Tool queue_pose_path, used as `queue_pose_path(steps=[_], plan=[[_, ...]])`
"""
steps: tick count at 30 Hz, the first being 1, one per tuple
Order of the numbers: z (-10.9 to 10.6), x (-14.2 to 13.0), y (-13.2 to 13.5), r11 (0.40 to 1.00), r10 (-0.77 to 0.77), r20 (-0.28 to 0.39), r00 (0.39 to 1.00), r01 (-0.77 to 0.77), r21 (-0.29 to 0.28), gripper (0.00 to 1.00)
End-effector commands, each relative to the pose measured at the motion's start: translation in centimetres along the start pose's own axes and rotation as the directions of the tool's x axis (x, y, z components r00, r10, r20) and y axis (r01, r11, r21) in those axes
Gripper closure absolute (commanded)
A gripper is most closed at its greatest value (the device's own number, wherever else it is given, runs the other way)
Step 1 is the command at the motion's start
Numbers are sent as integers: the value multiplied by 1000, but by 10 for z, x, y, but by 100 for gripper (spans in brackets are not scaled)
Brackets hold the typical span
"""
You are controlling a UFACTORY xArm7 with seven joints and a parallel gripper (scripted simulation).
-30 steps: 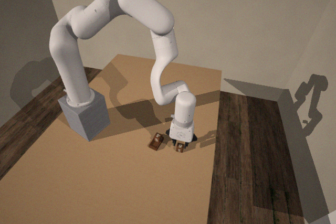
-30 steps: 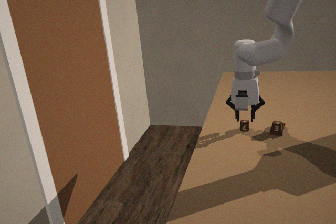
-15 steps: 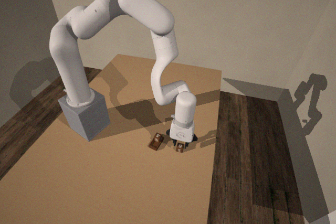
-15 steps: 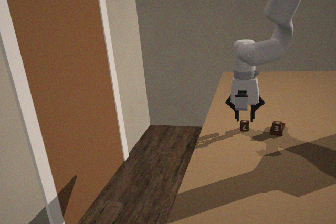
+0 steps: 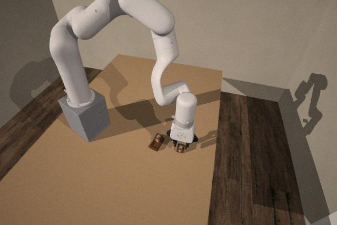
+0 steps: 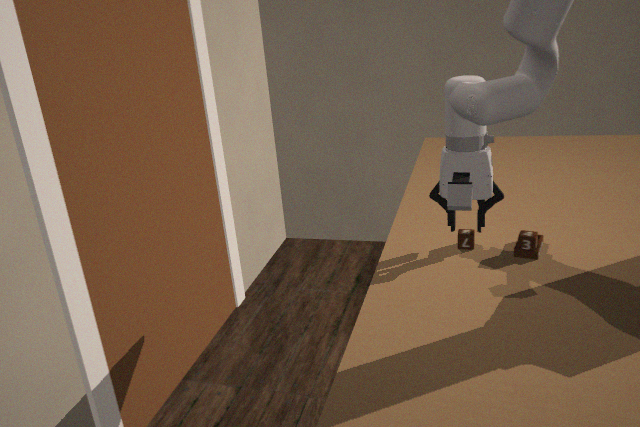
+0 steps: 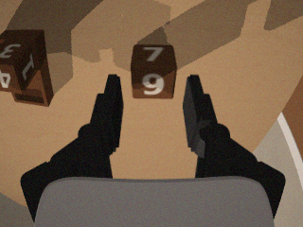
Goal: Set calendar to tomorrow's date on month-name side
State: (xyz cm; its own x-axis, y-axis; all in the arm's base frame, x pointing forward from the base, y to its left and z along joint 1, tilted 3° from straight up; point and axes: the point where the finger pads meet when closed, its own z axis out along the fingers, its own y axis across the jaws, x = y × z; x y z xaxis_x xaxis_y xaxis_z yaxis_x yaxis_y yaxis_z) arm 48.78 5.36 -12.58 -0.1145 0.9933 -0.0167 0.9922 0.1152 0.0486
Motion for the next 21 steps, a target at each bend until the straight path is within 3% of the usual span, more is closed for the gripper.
queue_pose_path(steps=[1,21], plan=[[-1,0,2,1000,0,0,1000,0,-4,51],[-8,0,2,1000,0,0,1000,0,-4,51]])
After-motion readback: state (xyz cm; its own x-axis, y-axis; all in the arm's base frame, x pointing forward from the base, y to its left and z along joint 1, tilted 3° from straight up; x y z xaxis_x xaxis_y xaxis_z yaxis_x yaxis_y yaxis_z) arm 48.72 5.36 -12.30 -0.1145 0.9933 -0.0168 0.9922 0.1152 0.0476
